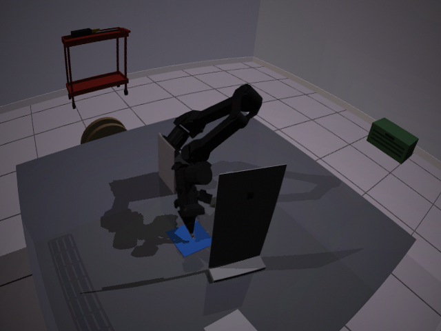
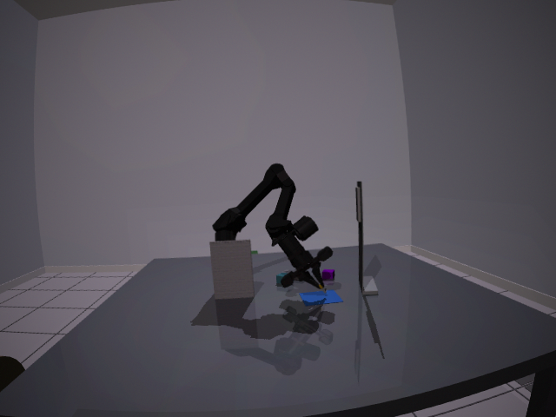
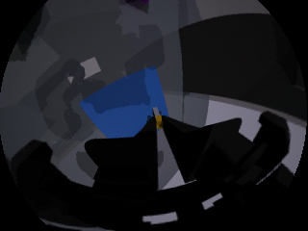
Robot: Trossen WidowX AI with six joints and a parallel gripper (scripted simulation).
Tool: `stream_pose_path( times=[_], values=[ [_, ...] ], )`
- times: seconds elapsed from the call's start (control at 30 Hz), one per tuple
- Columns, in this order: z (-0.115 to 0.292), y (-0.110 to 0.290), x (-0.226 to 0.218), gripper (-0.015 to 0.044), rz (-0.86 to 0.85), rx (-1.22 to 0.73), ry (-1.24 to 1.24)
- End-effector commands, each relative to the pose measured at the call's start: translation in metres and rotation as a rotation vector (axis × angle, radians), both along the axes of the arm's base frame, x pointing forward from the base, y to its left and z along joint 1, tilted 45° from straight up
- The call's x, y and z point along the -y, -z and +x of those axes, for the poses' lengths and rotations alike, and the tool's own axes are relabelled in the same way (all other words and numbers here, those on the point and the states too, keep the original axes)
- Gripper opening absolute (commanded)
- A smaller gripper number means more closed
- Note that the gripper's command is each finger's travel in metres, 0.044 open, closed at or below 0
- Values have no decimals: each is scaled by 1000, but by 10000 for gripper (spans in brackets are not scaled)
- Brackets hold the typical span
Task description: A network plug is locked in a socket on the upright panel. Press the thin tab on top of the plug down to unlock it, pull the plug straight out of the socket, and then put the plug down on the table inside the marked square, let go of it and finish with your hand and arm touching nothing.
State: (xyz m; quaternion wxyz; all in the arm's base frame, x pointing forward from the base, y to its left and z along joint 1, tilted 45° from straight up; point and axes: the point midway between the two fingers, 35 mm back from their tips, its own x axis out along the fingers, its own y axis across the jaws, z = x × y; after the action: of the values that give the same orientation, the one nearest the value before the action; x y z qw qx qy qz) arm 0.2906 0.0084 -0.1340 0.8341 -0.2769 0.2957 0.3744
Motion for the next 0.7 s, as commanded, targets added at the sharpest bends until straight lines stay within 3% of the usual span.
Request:
stream_pose_path(
  times=[0.0,0.67],
  values=[
    [-1,3,-3,0,-2,-1,3],
    [-2,10,-12,0,3,1,1]
  ],
)
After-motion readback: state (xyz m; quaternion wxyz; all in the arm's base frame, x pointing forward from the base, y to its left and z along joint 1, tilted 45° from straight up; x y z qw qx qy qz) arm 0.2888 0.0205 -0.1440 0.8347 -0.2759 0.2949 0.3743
